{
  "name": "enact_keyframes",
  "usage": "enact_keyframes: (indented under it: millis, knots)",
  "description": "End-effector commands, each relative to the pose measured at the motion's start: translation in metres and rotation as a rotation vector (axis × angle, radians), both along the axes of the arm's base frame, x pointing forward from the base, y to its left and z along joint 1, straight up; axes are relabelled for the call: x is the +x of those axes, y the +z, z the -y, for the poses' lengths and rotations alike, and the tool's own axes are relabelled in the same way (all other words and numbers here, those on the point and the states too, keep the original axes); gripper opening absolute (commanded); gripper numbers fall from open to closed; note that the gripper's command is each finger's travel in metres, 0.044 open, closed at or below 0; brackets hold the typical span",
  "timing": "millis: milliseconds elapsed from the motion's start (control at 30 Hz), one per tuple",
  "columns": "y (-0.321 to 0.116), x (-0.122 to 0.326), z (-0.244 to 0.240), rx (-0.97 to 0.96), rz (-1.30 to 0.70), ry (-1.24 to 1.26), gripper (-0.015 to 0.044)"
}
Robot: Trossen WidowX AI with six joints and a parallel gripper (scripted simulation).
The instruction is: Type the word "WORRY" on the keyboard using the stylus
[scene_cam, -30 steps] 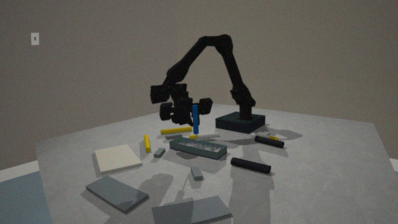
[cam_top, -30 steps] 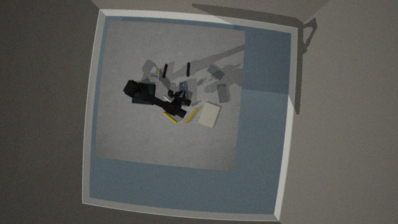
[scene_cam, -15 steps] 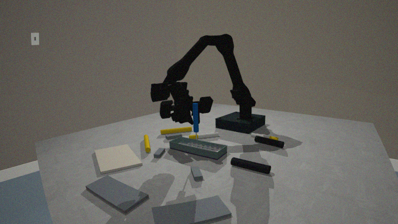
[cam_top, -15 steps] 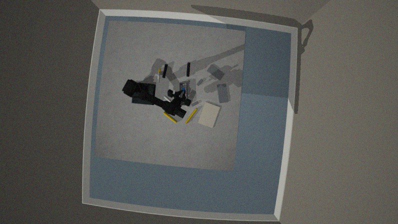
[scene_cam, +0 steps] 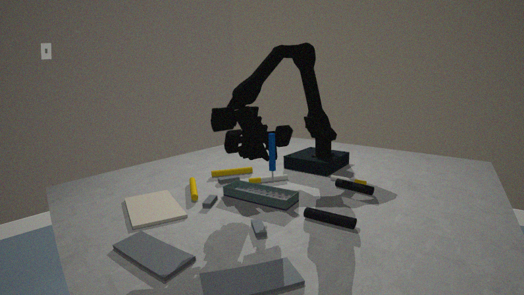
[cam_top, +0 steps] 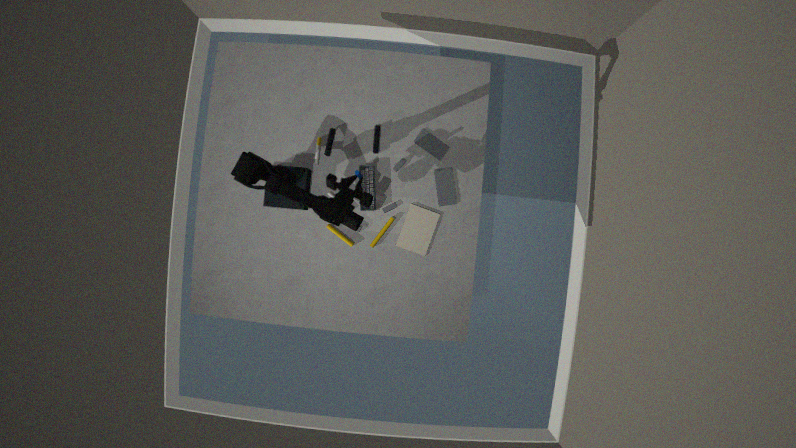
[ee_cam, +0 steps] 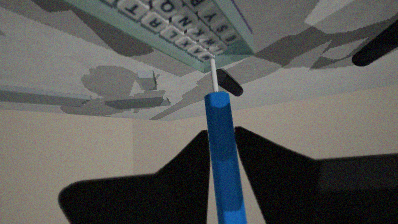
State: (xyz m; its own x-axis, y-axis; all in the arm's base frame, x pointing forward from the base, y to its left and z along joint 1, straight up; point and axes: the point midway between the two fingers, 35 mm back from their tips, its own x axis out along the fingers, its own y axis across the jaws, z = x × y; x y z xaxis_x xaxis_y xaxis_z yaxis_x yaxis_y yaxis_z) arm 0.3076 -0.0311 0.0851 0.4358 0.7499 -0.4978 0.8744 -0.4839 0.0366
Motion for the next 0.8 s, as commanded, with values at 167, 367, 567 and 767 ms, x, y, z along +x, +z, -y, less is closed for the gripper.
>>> enact_keyframes:
  millis: [167, 367, 567, 767]
  knots:
    - [-0.018, -0.003, -0.002, 0.009, -0.009, -0.002, 0.0000]
    - [-0.021, -0.003, -0.002, 0.009, -0.009, -0.002, 0.0081]
    - [-0.022, -0.002, -0.002, 0.009, -0.009, -0.002, 0.0081]
    - [-0.026, -0.002, -0.002, 0.009, -0.009, -0.002, 0.0081]
